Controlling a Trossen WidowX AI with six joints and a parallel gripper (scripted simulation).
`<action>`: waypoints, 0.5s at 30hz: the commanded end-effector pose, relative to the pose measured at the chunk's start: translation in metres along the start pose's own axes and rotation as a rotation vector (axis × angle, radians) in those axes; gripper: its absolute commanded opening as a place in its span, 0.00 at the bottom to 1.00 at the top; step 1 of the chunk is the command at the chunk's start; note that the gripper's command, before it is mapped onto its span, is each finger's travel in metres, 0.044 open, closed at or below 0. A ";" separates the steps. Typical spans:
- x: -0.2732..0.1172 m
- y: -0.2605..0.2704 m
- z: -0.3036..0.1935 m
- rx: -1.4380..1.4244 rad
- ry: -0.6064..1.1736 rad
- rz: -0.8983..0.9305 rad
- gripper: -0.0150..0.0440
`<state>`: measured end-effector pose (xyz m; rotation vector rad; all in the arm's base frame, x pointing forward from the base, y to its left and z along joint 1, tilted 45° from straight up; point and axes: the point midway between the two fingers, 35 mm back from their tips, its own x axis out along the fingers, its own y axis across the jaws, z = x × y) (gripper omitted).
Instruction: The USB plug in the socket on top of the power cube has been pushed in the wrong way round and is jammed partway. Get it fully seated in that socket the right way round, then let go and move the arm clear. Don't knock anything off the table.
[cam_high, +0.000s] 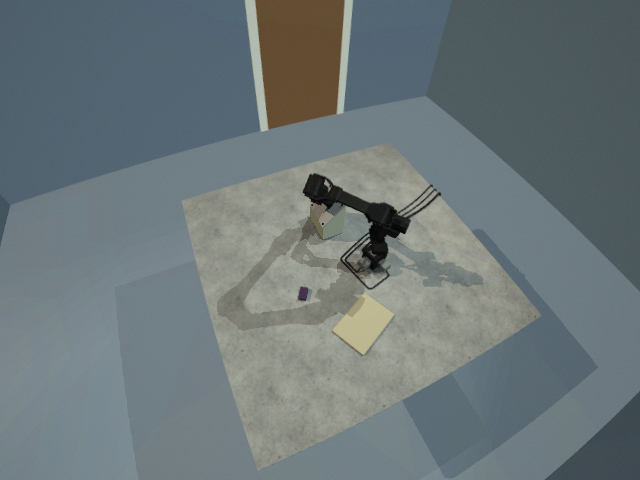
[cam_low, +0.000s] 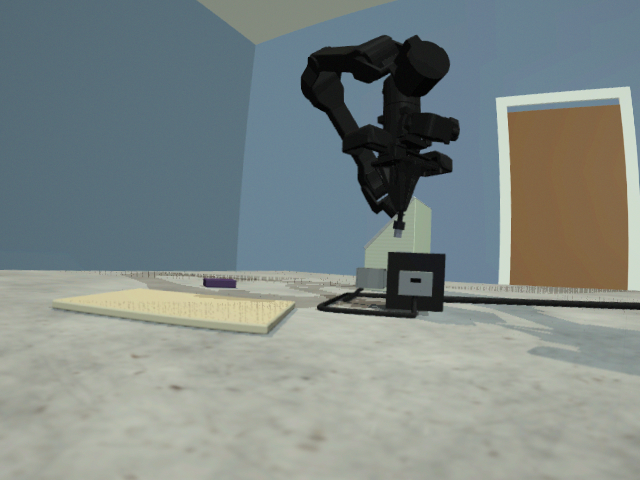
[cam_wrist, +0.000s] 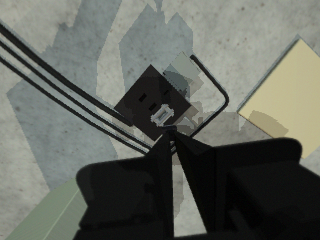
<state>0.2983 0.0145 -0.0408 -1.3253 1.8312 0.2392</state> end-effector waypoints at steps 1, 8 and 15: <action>0.001 0.000 0.000 -0.109 0.000 0.001 0.25; 0.001 0.000 0.000 -0.293 0.000 0.001 0.25; 0.001 0.000 0.000 -0.476 0.000 0.001 0.25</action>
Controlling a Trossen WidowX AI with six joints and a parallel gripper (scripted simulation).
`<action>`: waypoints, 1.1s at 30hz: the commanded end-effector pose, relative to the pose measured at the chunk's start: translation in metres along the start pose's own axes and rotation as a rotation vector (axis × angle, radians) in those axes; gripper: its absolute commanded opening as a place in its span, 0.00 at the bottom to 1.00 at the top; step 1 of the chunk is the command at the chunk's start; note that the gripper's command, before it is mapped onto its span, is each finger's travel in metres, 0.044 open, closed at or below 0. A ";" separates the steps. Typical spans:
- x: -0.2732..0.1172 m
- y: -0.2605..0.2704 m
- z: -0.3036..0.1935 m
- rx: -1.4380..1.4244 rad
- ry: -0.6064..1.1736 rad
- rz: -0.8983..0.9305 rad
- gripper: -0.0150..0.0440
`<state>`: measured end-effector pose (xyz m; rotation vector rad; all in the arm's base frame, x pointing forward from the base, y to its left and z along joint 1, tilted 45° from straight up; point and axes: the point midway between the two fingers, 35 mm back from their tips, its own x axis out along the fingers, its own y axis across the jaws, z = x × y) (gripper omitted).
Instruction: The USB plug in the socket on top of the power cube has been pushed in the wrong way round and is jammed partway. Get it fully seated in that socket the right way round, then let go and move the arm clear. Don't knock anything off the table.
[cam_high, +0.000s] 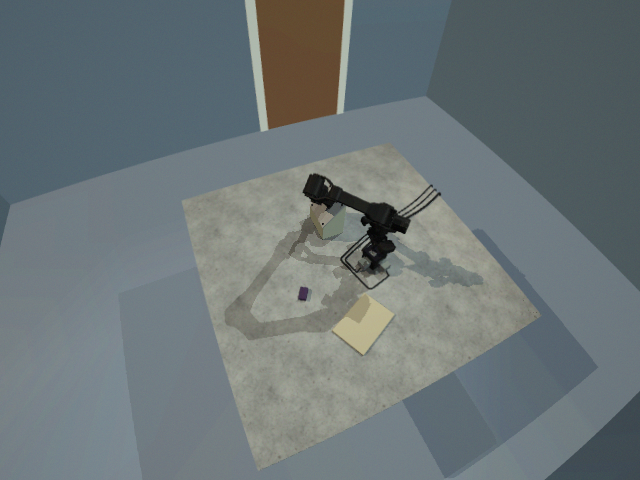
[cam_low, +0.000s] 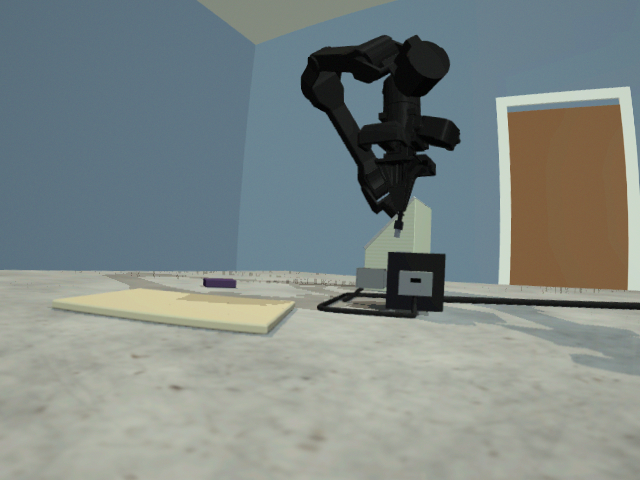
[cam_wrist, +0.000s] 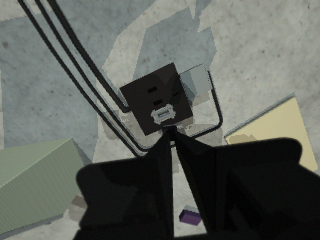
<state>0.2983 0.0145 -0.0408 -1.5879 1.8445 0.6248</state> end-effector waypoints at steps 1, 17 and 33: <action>0.001 0.000 0.000 -0.109 0.000 0.001 0.25; 0.001 0.000 0.000 -0.305 0.000 0.001 0.25; 0.001 0.000 0.001 -0.296 -0.008 0.000 0.25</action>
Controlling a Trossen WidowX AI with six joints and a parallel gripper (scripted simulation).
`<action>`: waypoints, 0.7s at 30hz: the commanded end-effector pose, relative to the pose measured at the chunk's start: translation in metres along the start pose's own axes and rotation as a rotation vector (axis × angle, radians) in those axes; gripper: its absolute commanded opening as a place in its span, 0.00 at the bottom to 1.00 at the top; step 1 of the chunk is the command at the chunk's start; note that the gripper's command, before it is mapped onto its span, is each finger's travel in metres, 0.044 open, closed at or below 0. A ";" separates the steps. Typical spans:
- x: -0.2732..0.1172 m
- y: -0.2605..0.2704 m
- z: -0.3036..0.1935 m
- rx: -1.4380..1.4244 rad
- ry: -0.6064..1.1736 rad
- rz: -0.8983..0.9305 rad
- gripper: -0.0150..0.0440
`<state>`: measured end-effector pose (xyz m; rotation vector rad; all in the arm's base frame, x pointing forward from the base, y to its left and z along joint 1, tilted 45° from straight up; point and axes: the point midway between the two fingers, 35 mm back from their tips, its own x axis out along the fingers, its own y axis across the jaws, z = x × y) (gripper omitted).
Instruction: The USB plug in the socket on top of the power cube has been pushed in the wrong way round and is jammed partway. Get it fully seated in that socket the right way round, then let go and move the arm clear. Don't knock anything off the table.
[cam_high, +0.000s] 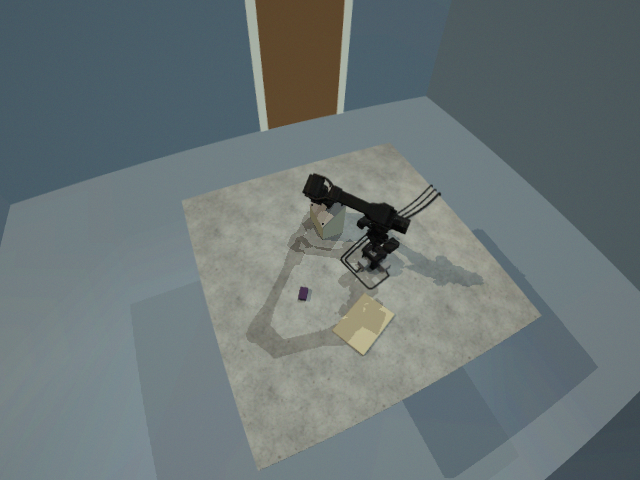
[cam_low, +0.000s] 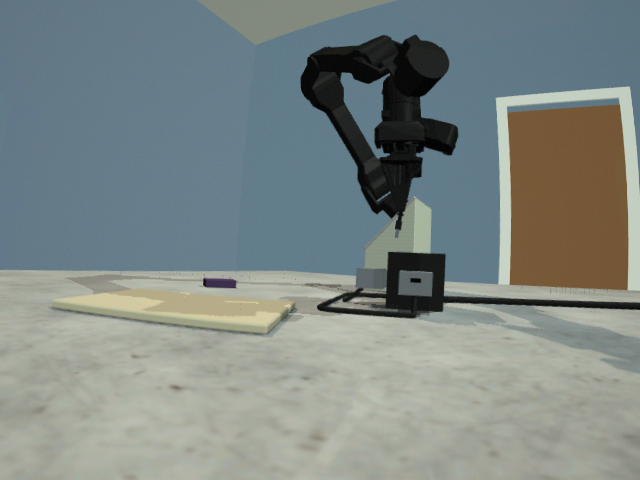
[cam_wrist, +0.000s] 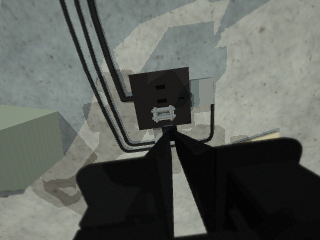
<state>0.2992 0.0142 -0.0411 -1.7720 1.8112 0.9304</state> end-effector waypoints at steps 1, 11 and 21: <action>0.001 0.001 0.001 -0.002 -0.006 0.003 0.25; 0.002 0.001 0.001 -0.001 -0.013 0.003 0.25; 0.003 0.001 0.002 0.000 -0.020 0.003 0.25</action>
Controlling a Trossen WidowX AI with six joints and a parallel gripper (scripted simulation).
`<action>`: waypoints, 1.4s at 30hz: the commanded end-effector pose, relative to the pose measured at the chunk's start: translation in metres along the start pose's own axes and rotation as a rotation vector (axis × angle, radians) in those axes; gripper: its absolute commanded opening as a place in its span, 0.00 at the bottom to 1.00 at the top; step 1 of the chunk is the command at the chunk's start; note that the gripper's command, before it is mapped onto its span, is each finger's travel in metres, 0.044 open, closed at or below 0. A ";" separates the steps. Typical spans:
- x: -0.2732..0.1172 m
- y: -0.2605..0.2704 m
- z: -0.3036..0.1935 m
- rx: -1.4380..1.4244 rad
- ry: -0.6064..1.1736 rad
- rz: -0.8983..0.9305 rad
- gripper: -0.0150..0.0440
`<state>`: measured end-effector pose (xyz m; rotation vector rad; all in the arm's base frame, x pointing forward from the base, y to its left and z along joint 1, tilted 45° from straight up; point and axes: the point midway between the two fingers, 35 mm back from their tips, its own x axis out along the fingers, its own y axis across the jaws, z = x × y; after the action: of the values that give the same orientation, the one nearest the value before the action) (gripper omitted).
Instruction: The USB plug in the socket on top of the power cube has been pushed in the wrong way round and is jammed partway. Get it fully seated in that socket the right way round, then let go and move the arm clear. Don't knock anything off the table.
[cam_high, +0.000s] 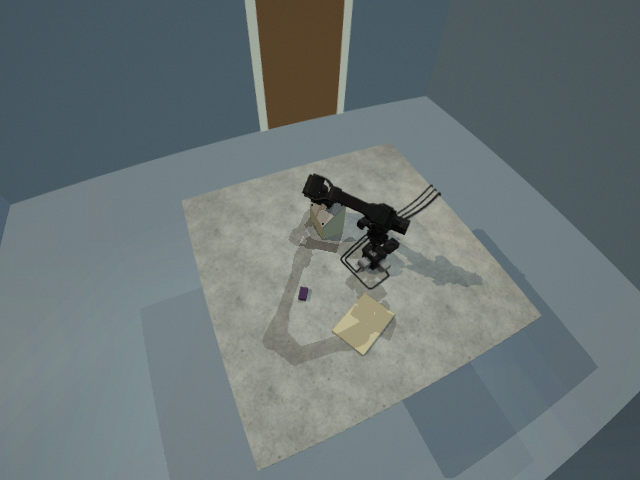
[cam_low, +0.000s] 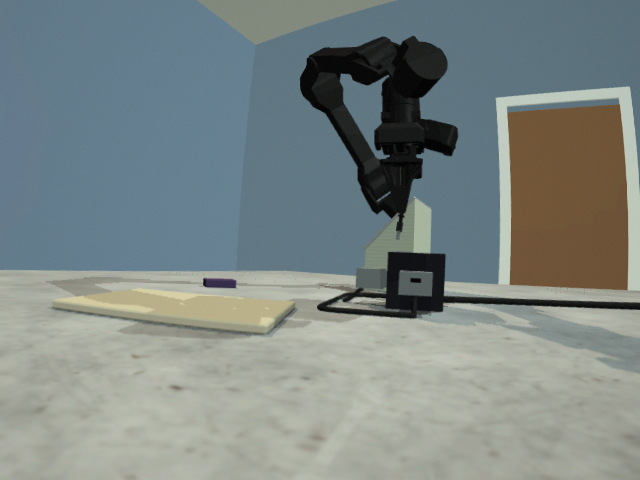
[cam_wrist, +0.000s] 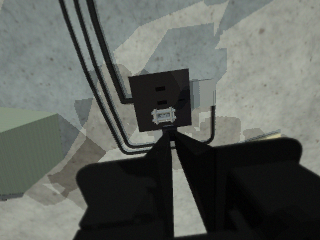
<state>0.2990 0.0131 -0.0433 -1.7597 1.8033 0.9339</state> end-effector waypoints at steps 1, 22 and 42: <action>0.001 0.001 0.001 -0.005 -0.008 0.004 0.25; 0.004 0.002 0.002 -0.002 -0.022 0.004 0.25; 0.006 0.002 0.003 0.001 -0.035 0.005 0.25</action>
<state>0.2976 0.0111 -0.0482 -1.7338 1.7880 0.9486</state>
